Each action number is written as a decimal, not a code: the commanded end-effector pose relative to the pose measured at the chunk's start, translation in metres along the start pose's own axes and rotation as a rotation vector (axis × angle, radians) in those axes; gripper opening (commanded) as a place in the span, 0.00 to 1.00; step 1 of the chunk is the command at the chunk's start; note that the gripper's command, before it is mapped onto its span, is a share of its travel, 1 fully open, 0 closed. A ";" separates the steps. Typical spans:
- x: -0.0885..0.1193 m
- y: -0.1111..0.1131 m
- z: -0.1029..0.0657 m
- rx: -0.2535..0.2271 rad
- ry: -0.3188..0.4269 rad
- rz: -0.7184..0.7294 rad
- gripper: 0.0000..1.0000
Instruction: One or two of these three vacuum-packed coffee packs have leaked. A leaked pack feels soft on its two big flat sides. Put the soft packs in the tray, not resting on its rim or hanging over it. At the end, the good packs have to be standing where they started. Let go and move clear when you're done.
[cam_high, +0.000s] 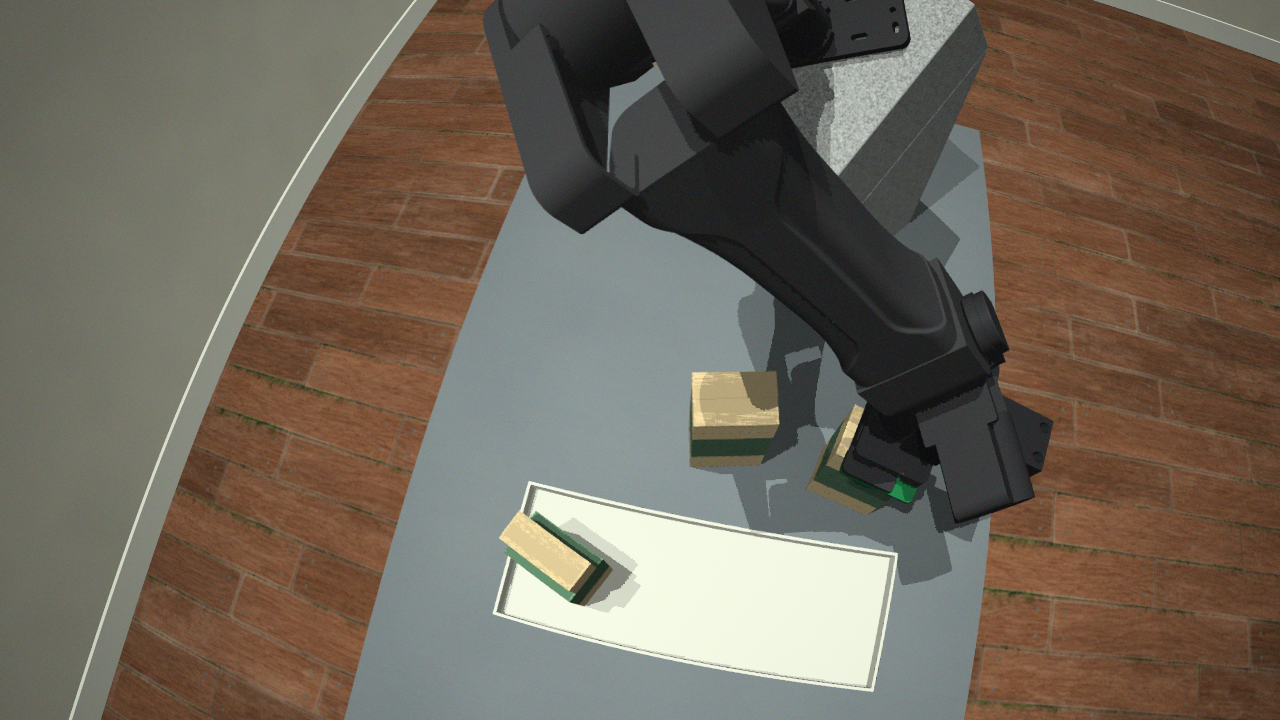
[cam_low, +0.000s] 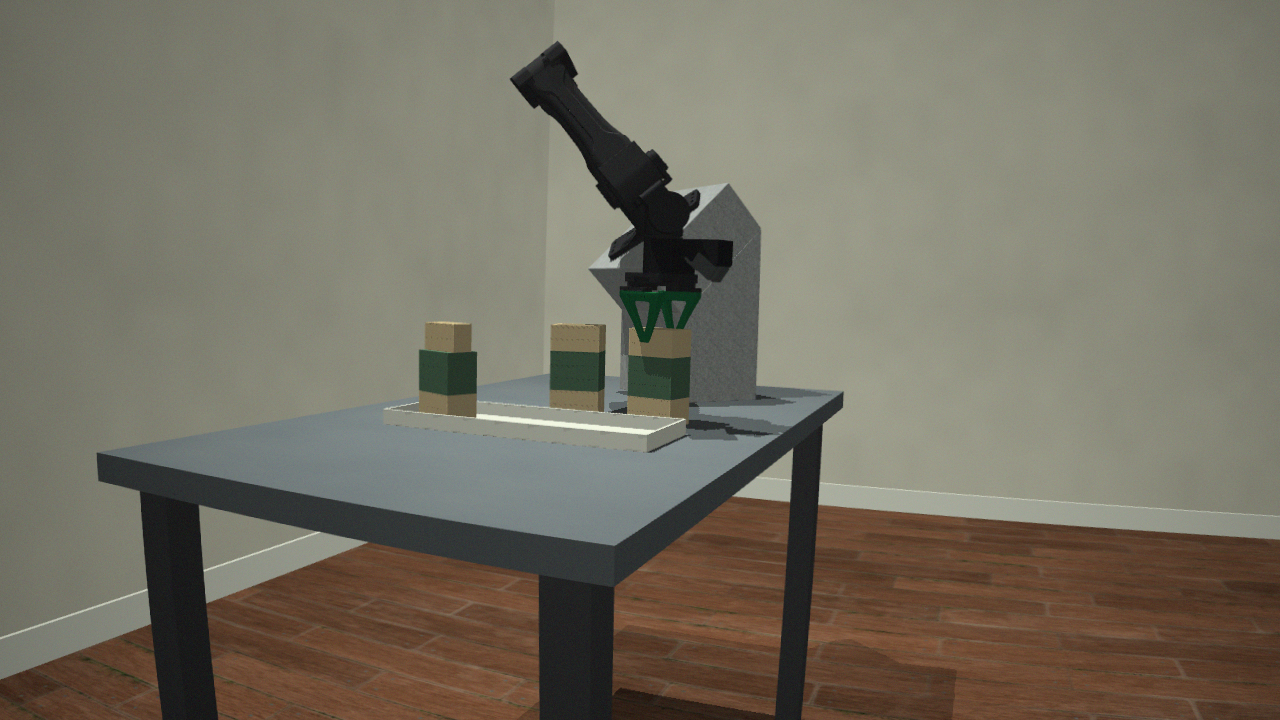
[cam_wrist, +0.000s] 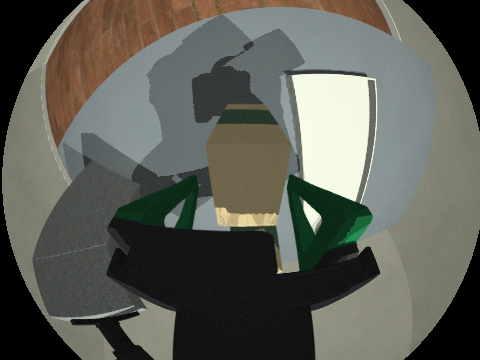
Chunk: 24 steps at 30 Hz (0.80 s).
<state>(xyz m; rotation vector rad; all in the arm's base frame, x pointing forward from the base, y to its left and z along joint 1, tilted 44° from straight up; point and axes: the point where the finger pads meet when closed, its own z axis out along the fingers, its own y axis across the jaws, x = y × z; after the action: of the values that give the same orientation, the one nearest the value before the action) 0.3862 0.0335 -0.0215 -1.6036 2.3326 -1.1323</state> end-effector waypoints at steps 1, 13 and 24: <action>-0.005 0.004 0.007 0.002 -0.019 -0.013 0.79; -0.011 -0.006 0.013 0.023 -0.038 -0.002 0.79; -0.009 -0.004 0.013 0.015 -0.032 -0.007 0.79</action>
<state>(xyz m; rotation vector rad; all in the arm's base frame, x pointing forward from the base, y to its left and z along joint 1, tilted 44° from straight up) 0.3981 0.0289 -0.0325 -1.6039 2.3086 -1.1275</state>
